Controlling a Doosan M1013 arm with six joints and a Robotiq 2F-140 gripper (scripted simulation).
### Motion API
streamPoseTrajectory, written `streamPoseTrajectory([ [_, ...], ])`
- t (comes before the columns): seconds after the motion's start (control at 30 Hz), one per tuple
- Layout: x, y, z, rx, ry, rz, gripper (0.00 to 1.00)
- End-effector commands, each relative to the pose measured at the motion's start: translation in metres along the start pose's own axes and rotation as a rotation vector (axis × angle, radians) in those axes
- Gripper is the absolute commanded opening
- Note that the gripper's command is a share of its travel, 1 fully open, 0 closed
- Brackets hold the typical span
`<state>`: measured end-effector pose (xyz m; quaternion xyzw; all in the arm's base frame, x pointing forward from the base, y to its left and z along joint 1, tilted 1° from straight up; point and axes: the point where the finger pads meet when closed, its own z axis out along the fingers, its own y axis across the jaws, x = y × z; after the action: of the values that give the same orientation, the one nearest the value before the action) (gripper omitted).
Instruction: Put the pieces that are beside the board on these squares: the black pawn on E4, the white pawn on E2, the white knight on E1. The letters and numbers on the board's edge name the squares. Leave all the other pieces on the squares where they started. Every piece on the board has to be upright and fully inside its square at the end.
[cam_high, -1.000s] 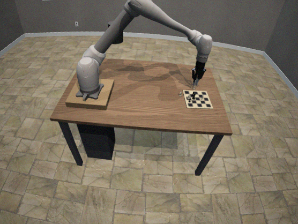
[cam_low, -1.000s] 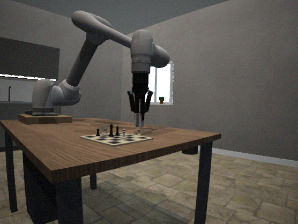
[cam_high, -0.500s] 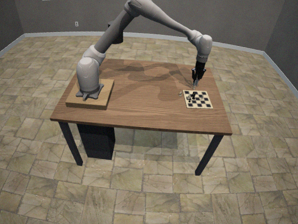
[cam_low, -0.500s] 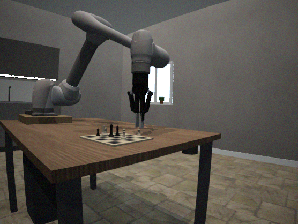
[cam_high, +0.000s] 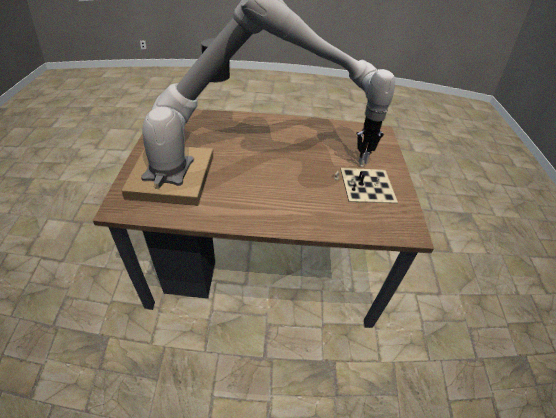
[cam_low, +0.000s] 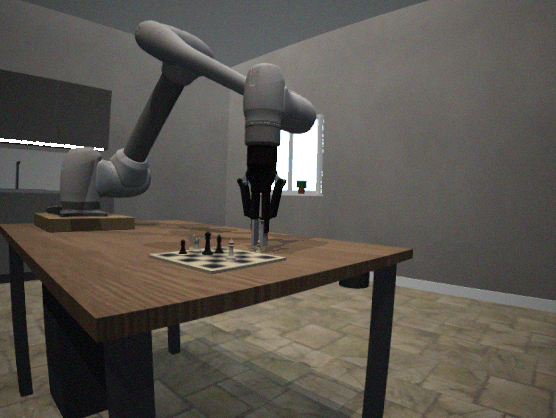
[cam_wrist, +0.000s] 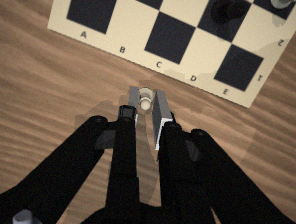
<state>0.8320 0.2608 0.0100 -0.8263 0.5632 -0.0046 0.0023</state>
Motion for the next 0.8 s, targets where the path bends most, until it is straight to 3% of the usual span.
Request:
streamPoseTrajectory([
  [0.0,0.0,-0.0001,0.0049,0.0,0.0,0.0,0.2],
  [0.77,0.0,-0.0001,0.0117,0.0,0.0,0.0,0.2],
])
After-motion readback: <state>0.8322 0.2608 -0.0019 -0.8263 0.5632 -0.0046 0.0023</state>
